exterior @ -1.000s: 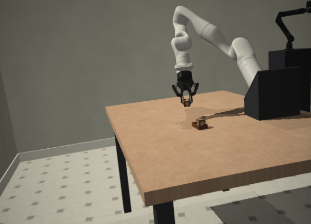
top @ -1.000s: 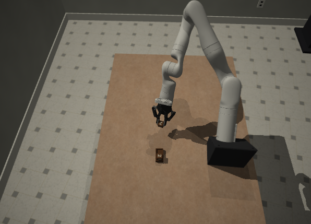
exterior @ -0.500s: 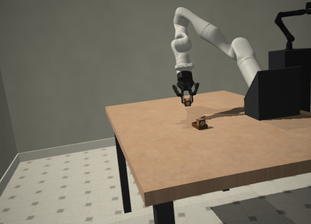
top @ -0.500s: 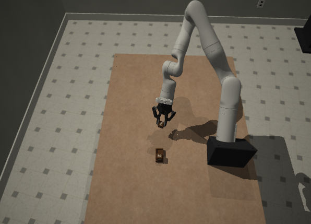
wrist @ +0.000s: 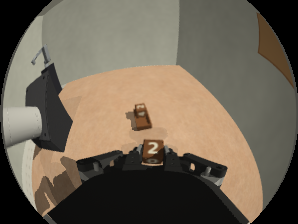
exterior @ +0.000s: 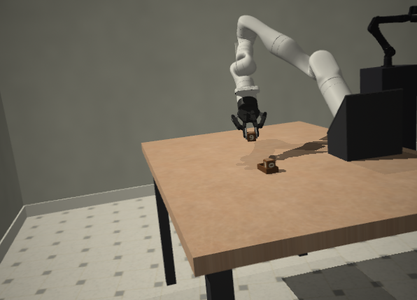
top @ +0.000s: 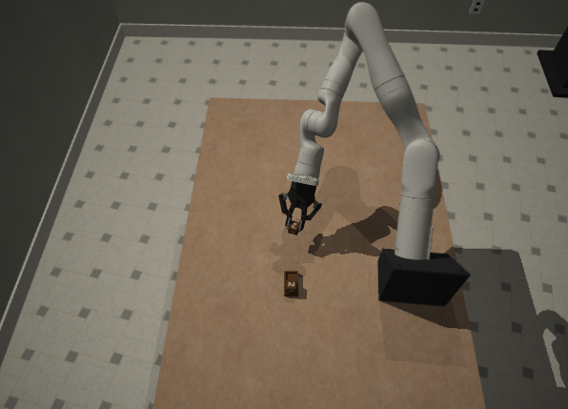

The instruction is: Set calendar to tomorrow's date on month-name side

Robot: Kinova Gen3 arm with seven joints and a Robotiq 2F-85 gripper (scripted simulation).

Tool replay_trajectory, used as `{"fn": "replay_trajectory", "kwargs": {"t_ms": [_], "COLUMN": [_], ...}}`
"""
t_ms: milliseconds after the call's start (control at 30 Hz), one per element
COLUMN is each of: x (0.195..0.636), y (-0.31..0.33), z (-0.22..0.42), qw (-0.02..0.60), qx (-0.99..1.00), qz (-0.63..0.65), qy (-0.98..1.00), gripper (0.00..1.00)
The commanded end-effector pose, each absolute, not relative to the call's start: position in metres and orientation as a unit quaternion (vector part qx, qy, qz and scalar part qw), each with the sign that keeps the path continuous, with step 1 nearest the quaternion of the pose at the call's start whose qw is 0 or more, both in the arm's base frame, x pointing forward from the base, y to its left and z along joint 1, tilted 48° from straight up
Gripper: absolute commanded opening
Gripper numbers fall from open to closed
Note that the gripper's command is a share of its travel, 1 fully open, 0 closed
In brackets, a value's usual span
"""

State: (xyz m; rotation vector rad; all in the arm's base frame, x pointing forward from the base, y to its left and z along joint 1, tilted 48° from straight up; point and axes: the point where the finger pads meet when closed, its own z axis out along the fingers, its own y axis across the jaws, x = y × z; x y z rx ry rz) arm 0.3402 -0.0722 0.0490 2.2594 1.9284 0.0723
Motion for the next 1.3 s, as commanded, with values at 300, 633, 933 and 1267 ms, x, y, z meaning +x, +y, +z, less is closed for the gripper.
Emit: {"fn": "replay_trajectory", "kwargs": {"t_ms": [300,633,933,1267], "x": [0.3412,0.3412,0.3412,0.3412], "y": [-0.0826,-0.0826,-0.083,-0.0879], "z": [0.0531,0.0531,0.0527,0.0483], "qw": [0.079,0.079,0.079,0.079], "qx": [0.765,0.765,0.765,0.765], "qz": [0.046,0.046,0.046,0.046], "qy": [0.637,0.637,0.637,0.637], "gripper": [0.26,0.26,0.26,0.26]}}
